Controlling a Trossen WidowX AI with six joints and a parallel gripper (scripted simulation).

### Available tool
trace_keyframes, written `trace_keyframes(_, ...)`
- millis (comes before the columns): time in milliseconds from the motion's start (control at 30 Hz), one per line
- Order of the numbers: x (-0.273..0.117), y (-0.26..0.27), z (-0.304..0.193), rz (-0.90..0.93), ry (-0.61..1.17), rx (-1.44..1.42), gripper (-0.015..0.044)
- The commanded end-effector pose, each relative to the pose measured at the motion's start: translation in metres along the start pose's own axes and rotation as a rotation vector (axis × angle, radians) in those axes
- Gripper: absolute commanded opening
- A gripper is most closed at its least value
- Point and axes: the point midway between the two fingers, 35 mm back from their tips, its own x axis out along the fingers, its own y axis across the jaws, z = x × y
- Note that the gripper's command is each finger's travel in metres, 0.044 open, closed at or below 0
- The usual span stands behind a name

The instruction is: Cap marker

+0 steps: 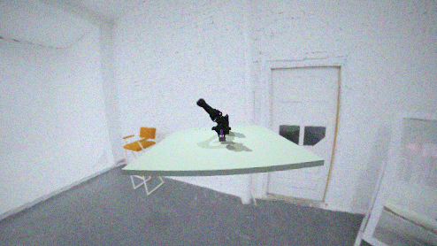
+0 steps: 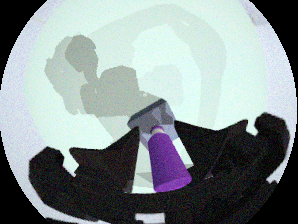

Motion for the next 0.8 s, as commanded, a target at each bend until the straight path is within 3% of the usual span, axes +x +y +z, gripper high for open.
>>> trace_keyframes(0, 0.000, 0.000, 0.000, 0.000, 0.000, 0.000, 0.0368)
trace_keyframes(100, 0.000, 0.000, 0.000, 0.000, 0.000, 0.000, 0.0440)
trace_keyframes(233, -0.012, 0.001, 0.001, 0.002, 0.000, 0.000, 0.0440)
trace_keyframes(367, -0.072, 0.001, 0.000, 0.003, 0.001, 0.000, 0.0440)
trace_keyframes(600, -0.075, 0.001, 0.000, 0.003, 0.001, 0.000, 0.0440)
trace_keyframes(767, -0.100, -0.002, -0.012, 0.001, 0.002, -0.361, 0.0309)
